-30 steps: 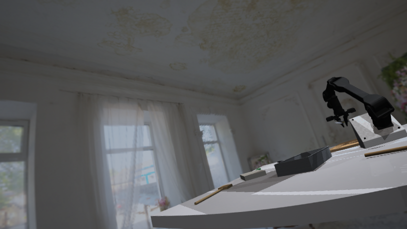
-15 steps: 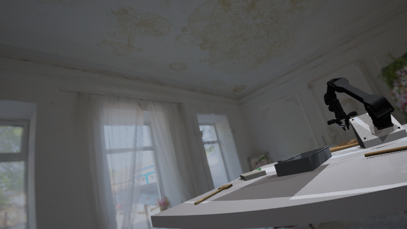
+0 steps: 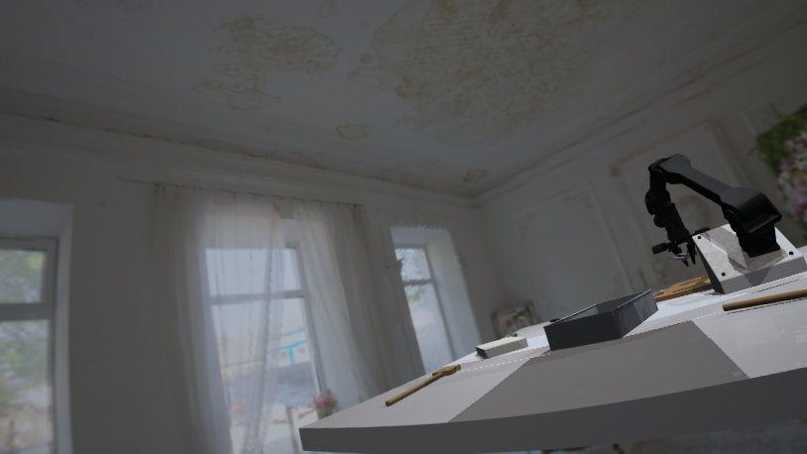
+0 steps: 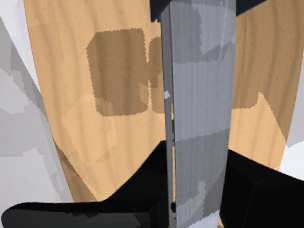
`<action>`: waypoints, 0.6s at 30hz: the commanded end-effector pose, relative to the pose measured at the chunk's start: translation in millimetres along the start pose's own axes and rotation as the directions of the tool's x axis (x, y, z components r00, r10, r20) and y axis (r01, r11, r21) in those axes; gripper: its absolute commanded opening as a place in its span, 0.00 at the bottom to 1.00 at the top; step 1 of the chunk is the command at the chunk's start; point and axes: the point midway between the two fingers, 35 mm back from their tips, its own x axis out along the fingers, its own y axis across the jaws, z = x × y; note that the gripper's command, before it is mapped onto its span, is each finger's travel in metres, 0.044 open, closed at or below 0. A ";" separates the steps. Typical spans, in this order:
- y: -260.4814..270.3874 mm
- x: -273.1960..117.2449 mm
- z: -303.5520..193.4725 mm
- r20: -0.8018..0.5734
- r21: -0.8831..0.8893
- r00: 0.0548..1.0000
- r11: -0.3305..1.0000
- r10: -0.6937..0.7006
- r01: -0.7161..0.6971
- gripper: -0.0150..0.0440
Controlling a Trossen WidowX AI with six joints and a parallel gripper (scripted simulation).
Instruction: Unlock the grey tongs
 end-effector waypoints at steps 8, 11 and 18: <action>-1.1 19.0 -2.8 -0.003 0.004 1.000 1.000 0.004 -0.004 0.00; -1.7 23.8 -3.6 -0.003 0.004 1.000 1.000 0.004 -0.004 0.00; -2.2 27.8 -4.3 -0.003 0.004 1.000 1.000 0.004 -0.004 0.00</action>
